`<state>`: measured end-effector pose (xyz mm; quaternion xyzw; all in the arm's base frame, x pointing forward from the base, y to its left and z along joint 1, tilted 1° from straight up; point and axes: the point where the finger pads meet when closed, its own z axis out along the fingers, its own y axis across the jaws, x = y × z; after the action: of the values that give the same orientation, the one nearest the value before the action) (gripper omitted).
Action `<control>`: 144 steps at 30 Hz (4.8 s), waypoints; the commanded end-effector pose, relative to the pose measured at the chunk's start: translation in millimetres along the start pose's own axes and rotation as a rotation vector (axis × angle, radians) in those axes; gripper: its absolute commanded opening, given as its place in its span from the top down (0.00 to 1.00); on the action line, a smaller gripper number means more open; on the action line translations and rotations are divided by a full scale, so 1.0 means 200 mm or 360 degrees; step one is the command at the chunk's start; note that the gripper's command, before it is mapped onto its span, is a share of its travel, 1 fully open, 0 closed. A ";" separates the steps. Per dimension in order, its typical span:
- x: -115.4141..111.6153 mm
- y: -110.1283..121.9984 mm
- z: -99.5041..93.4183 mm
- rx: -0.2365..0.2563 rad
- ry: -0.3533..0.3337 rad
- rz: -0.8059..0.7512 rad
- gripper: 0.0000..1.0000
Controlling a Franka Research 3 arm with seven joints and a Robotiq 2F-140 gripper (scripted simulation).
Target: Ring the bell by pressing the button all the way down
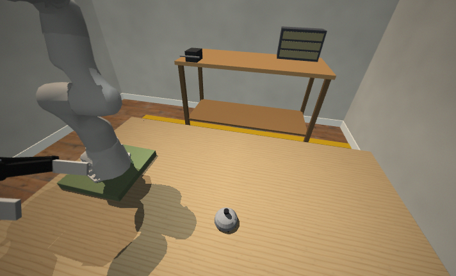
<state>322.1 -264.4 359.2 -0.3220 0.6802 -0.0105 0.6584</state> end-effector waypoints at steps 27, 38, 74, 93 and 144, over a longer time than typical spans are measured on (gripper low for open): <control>0.22 0.30 0.23 -0.0525 0.0200 -0.0078 0.00; 0.43 0.58 0.39 -0.1119 0.0391 -0.0303 0.00; 0.69 0.82 1.11 -0.2477 0.0473 -0.1824 0.00; 0.61 0.87 1.36 -0.2586 0.0382 -0.2197 0.00; 0.46 0.97 1.67 -0.2641 0.0236 -0.2638 0.00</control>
<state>545.6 -16.4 147.1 -0.9944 0.1058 -0.0033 -0.0011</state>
